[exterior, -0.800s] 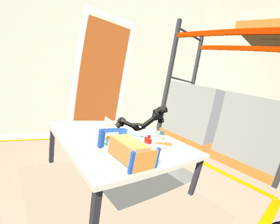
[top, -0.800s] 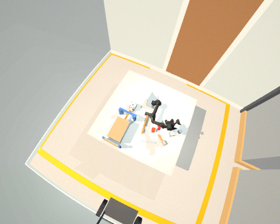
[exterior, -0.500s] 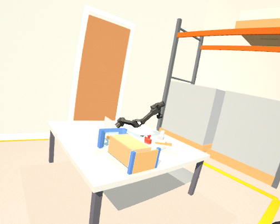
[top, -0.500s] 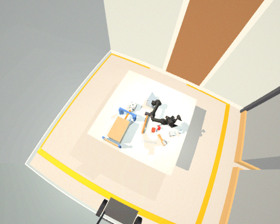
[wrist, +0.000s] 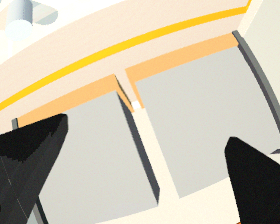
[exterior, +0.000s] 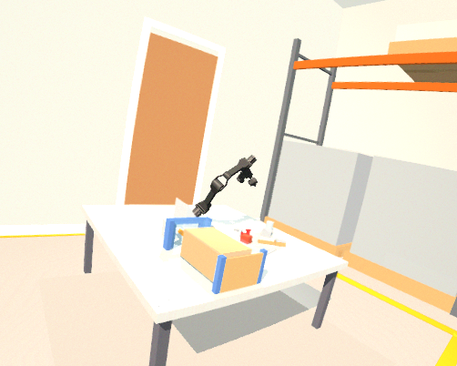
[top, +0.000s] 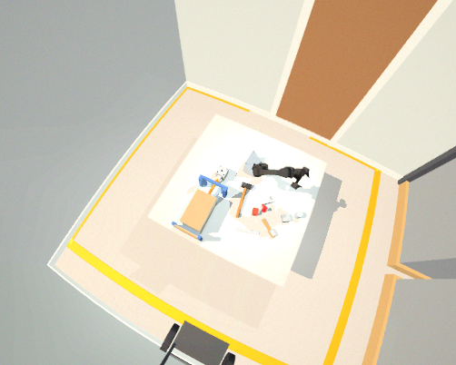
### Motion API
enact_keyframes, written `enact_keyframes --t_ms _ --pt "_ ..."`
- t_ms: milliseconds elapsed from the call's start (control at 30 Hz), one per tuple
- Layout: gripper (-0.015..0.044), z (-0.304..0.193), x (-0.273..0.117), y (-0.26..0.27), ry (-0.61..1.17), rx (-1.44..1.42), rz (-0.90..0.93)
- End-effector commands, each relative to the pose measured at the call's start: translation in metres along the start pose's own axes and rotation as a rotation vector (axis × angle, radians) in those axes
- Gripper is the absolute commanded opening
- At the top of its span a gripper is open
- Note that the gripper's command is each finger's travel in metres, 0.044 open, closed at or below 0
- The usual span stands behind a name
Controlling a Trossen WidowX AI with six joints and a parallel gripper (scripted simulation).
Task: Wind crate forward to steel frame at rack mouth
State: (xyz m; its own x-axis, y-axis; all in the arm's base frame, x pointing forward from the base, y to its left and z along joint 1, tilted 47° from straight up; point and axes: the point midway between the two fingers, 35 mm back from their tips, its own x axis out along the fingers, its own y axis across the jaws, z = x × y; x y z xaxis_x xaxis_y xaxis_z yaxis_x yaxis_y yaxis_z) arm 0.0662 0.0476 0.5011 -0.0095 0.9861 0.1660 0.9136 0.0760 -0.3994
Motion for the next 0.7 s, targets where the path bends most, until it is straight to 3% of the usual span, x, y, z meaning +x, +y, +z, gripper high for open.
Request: enact_keyframes --t_ms 0,300,667 --pt "0.0440 0.031 0.029 -0.016 -0.093 -0.027 0.124" --pt "0.0440 0.086 0.087 0.009 -0.265 0.073 0.437" --pt "0.0440 0.137 0.115 0.107 -0.389 0.455 0.827"
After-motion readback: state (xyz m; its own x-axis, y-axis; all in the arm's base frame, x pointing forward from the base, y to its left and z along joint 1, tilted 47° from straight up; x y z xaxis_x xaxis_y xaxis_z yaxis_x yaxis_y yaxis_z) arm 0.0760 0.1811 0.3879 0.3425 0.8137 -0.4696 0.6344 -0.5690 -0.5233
